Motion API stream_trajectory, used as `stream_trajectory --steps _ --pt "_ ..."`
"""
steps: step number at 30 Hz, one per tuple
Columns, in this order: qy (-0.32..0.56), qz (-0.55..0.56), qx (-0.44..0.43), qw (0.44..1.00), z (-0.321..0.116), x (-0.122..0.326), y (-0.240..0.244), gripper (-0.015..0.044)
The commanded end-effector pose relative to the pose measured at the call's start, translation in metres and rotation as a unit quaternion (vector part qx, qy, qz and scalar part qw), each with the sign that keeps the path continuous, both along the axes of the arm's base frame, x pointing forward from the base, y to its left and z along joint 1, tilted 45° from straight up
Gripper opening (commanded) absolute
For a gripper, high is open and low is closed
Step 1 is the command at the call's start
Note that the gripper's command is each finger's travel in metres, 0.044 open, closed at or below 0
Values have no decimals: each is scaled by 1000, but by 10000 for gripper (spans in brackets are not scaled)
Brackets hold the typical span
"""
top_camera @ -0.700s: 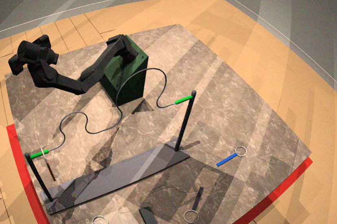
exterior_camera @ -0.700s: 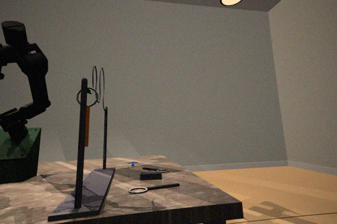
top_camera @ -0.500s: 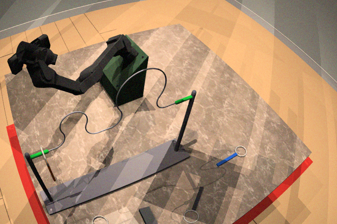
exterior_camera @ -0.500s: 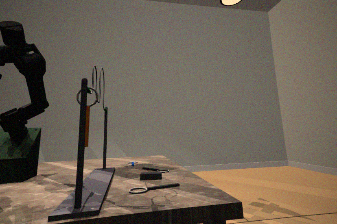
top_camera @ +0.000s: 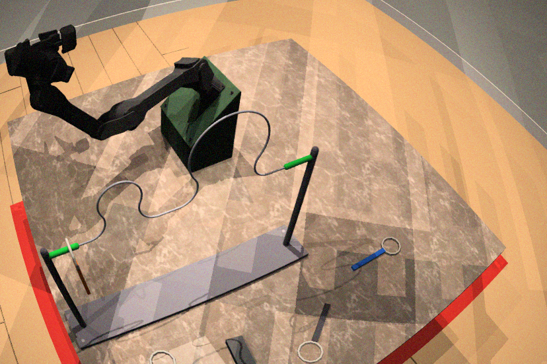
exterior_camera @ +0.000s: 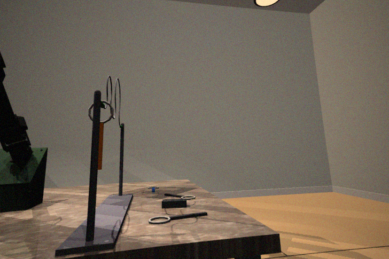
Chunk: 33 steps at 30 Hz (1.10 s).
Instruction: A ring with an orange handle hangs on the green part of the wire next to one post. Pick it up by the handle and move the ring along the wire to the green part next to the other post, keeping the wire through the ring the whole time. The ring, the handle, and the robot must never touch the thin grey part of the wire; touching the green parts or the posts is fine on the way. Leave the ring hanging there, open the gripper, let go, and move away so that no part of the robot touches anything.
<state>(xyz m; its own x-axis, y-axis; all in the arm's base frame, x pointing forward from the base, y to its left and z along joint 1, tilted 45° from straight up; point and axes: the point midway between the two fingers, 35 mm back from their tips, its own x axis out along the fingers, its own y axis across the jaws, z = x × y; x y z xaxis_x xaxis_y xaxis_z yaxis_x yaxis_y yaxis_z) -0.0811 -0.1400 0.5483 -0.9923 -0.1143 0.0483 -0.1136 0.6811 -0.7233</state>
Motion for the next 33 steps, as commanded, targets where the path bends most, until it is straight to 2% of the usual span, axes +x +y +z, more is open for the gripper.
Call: stream_trajectory --steps 1,9,18,27,33 --pt "-4 -53 -23 998 7 -22 31 160" --pt "0 -154 -54 987 17 -48 87 160" --pt "11 -263 -86 961 25 -56 153 160" --pt "30 -368 -114 922 30 -41 219 160" --pt "50 -448 -135 882 32 -13 266 160"
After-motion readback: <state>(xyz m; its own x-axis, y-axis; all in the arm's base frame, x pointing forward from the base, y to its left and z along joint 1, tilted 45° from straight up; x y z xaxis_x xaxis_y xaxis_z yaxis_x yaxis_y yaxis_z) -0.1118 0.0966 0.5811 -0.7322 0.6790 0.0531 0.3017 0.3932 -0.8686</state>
